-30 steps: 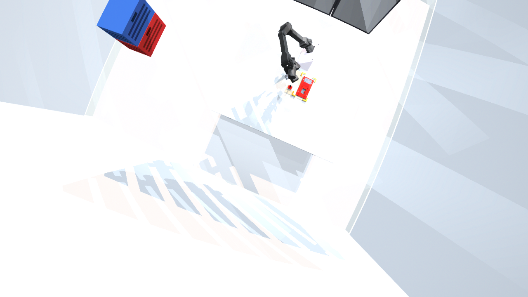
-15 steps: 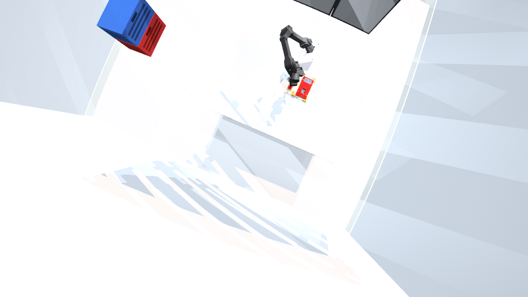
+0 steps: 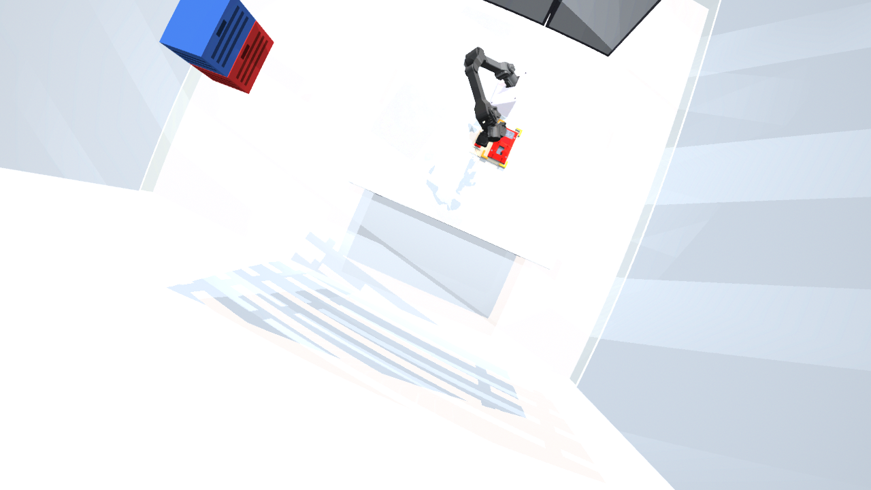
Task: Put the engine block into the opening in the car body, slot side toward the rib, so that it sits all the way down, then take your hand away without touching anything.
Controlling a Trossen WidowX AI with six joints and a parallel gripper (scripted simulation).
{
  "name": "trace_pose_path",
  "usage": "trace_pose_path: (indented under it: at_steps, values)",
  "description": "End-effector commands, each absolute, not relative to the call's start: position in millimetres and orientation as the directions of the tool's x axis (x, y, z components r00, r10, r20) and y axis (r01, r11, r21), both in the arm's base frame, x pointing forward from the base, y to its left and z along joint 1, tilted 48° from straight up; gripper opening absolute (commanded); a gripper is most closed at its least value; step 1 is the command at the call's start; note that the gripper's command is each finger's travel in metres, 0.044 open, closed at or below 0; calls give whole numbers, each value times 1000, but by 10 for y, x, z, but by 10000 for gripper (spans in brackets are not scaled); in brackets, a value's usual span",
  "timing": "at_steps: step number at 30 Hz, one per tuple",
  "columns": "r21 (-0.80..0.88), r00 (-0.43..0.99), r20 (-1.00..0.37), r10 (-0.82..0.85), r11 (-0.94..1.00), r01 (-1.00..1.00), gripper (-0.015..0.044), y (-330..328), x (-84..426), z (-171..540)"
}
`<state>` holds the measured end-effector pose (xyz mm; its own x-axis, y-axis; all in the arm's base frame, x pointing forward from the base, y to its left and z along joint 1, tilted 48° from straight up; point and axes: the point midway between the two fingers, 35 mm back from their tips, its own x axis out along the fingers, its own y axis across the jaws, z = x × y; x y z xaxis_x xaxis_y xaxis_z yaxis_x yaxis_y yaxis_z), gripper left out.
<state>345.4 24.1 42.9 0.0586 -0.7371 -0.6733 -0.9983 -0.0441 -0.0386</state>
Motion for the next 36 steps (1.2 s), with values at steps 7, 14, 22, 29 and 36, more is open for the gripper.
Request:
trace_pose_path:
  at_steps: [7,14,22,29,36]
  values:
    - [-277,56,-675,-735,183,-943,0,347,3490,175]
    - [-423,56,-675,-735,324,-846,0,412,3502,14]
    - [-563,56,-675,-735,465,-683,0,482,3505,-172]
    - [-654,56,-675,-736,562,-506,0,540,3499,-333]
    - [-713,56,-674,-736,629,-310,0,592,3485,-492]
